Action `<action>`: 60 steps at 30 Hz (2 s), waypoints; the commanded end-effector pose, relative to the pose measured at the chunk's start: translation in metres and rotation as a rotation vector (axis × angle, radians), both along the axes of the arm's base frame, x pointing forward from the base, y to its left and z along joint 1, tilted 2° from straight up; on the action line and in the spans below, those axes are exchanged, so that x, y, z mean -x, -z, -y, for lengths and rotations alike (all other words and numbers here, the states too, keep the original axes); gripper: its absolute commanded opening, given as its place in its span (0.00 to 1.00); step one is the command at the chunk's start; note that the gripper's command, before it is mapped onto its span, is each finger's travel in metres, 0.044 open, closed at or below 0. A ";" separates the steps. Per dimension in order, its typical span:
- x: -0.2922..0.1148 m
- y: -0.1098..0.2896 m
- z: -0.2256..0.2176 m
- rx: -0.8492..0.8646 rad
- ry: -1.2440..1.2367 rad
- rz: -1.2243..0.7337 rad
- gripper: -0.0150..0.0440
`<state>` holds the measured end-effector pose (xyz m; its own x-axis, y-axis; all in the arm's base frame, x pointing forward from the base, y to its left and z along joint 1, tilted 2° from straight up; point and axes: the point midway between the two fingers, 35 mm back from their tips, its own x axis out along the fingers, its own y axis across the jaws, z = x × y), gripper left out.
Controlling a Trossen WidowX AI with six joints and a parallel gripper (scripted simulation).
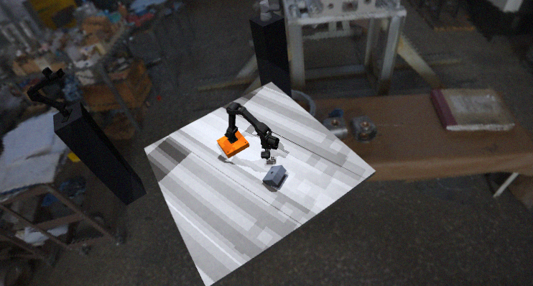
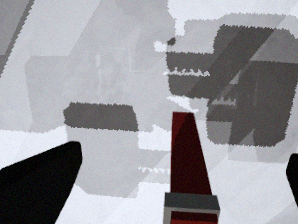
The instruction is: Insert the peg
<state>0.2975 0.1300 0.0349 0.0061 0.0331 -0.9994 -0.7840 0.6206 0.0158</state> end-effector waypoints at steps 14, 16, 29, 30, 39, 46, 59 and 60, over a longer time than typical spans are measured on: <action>0.000 0.000 0.000 0.000 0.000 0.000 0.38; 0.000 0.000 0.000 0.000 0.000 0.000 0.32; -0.001 -0.004 0.000 0.000 0.000 0.000 0.25; -0.001 -0.007 0.000 0.000 0.000 0.000 0.25; -0.003 -0.043 0.000 0.003 0.003 -0.003 0.25; -0.003 -0.068 0.000 0.005 0.005 -0.004 0.25; -0.008 -0.080 0.004 -0.021 0.035 0.017 0.25; -0.009 -0.080 0.005 -0.026 0.041 0.021 0.25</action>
<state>0.3041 0.1276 0.1123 0.0115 0.0417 -0.9991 -0.7724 0.6349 0.0177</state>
